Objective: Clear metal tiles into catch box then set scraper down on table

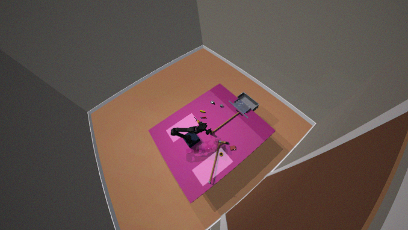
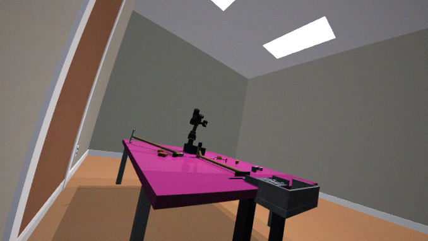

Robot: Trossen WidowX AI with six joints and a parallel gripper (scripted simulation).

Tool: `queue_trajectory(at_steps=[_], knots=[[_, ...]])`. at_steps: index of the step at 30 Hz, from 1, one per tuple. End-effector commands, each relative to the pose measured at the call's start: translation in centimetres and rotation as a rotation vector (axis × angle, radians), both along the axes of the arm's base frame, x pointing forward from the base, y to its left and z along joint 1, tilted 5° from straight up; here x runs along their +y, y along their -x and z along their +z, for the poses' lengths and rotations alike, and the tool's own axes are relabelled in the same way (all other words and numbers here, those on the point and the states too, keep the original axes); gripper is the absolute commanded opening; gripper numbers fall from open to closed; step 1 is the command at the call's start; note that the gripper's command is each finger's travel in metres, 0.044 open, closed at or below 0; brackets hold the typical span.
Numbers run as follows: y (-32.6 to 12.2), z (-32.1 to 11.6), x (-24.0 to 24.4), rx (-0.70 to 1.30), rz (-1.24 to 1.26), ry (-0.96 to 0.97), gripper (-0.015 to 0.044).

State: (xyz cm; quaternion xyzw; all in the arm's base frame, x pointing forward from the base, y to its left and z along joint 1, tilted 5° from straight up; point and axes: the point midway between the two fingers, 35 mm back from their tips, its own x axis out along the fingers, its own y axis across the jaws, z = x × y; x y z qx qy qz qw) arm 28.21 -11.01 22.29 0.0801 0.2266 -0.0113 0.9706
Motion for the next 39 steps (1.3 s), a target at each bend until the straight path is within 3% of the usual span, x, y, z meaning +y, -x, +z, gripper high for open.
queue_trajectory(at_steps=[1,23,39], knots=[[-0.5,-2.5,0.1,0.069,-0.001,-0.001,0.044],[-0.8,-15.0,2.5,0.439,0.041,0.046,0.044],[0.6,-10.2,2.3,0.446,0.049,0.049,0.044]])
